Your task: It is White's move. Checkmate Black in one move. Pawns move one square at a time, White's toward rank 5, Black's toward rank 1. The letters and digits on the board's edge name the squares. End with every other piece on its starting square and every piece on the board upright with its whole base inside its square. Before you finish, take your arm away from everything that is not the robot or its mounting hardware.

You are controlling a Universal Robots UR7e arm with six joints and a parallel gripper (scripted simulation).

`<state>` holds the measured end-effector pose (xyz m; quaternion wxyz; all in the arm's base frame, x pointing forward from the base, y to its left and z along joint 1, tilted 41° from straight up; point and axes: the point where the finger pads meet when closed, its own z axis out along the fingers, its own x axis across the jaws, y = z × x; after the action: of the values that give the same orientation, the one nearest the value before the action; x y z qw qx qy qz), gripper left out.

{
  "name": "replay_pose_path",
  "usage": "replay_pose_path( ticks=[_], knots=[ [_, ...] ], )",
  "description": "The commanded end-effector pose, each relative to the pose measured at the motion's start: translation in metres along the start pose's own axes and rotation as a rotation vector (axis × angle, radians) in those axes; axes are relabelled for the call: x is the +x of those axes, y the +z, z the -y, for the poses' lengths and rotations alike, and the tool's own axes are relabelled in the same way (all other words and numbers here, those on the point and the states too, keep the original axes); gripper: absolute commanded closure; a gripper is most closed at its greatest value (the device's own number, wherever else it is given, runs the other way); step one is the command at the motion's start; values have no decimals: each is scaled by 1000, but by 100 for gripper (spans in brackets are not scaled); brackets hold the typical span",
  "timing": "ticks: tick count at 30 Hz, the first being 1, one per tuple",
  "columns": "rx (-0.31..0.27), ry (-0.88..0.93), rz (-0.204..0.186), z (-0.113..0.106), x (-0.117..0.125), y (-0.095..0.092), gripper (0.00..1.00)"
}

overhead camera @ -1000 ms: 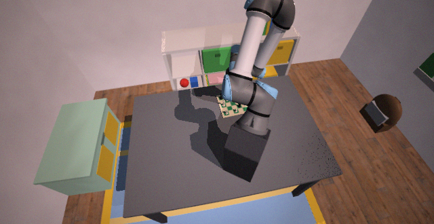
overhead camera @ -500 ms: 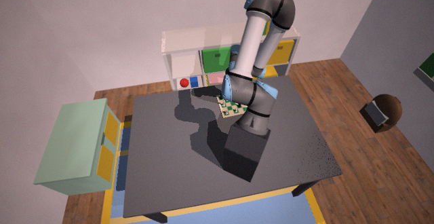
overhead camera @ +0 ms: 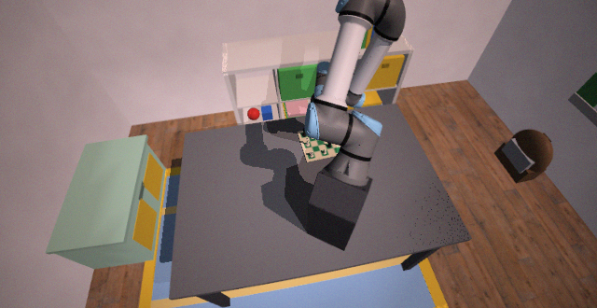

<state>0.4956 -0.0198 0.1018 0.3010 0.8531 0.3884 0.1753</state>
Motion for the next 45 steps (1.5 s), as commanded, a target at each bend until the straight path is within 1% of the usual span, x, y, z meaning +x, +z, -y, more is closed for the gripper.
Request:
replay_pose_path(
  ticks=[1, 3, 5, 8, 20, 22, 29, 35, 37, 39, 45],
  knots=[
    [-1, -96, -1, 1, 0, 3, 0],
    [-1, -152, -1, 1, -1, 4, 0],
    [-1, -152, -1, 1, -1, 4, 0],
    [-1, -251, -1, 2, -1, 7, 0],
    [-1, -765, 0, 3, -3, 22, 0],
    [-1, -765, 0, 3, -3, 22, 0],
    [-1, -1072, 0, 2, -3, 31, 0],
    [-1, -1285, 0, 0, -1, 38, 0],
    [-1, -1341, 0, 0, 0, 40, 0],
    [-1, -1341, 0, 0, 0, 40, 0],
    [-1, -1457, 0, -1, 1, 43, 0]
  ],
)
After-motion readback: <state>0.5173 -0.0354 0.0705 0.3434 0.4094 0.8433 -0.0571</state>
